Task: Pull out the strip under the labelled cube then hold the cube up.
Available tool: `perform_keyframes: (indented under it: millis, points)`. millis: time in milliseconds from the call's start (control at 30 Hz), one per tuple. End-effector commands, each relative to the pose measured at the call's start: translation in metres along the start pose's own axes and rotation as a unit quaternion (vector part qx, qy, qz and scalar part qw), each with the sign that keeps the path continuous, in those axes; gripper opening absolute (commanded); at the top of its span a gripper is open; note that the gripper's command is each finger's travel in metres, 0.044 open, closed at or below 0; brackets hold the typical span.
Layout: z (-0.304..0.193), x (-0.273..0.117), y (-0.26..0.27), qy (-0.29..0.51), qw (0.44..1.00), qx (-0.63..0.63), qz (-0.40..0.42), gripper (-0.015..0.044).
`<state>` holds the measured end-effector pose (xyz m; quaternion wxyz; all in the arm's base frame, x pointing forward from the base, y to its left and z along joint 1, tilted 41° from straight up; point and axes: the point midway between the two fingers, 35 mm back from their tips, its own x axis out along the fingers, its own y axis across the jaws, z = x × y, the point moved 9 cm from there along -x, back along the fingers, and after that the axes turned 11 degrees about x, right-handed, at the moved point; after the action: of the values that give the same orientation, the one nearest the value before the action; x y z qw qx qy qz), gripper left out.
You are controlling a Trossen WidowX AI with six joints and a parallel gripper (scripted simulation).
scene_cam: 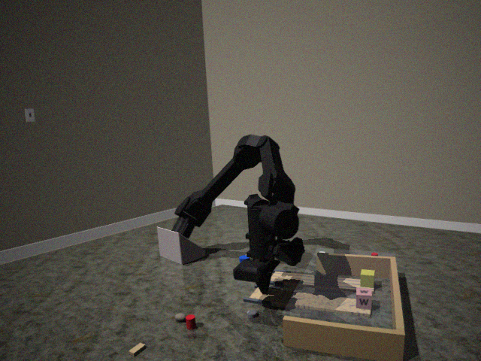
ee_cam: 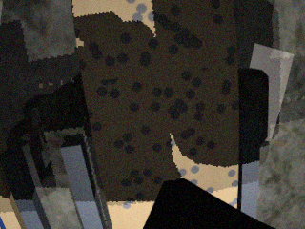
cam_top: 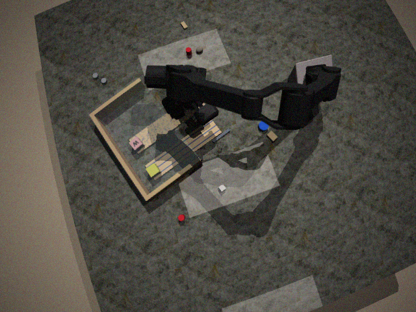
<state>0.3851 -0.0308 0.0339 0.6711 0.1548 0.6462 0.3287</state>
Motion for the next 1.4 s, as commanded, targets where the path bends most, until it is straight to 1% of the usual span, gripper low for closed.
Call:
perform_keyframes:
  millis: [0,1367]
  points:
    - [0.0001,0.0010,-0.0001,-0.001,1.000,0.002,0.002,0.0000]
    - [0.0001,0.0044,-0.0001,-0.001,1.000,0.002,0.002,0.0000]
